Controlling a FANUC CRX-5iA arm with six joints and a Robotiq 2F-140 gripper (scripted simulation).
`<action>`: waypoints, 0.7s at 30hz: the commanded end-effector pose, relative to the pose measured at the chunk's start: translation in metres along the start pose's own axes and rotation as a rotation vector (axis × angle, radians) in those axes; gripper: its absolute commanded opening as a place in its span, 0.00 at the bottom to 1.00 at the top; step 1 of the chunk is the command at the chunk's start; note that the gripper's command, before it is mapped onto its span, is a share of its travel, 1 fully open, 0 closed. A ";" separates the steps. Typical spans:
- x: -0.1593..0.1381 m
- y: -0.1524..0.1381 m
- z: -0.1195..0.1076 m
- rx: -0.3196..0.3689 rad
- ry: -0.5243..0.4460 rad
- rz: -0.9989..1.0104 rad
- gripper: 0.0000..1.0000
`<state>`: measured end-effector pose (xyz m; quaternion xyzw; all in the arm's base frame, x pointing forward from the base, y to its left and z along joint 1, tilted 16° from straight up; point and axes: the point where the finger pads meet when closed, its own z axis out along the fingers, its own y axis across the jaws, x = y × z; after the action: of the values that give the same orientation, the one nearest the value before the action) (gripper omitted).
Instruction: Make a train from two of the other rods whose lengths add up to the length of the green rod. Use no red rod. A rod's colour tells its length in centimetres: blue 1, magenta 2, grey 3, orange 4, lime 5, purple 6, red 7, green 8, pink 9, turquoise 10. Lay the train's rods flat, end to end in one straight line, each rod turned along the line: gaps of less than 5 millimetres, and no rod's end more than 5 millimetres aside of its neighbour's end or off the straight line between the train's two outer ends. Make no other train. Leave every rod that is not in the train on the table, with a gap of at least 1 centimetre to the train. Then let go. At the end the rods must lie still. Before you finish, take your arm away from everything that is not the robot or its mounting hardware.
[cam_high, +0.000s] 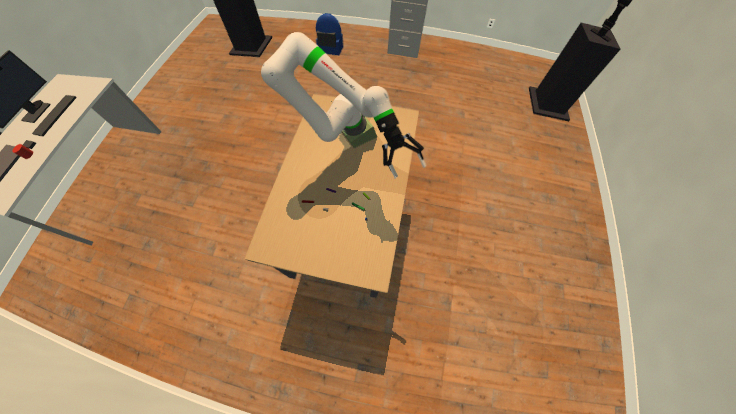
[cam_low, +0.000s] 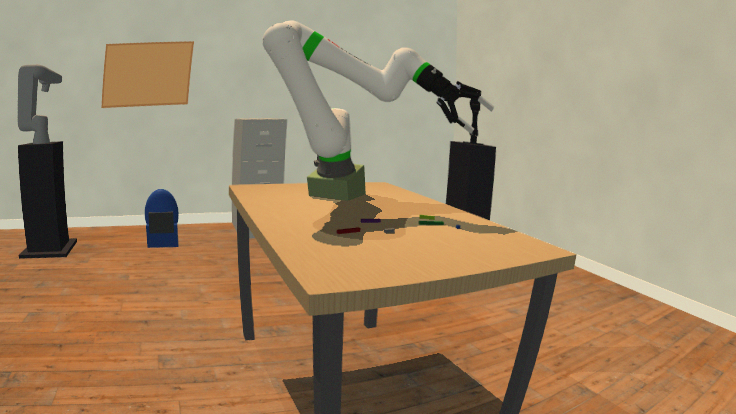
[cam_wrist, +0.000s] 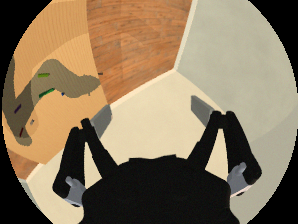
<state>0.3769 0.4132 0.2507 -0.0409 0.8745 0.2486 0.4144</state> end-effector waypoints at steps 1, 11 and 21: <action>0.000 0.000 0.000 0.000 0.000 0.000 1.00; 0.000 0.000 0.000 0.000 0.000 0.000 1.00; -0.002 -0.001 0.001 0.004 -0.001 0.016 1.00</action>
<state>0.3774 0.4129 0.2506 -0.0389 0.8747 0.2489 0.4141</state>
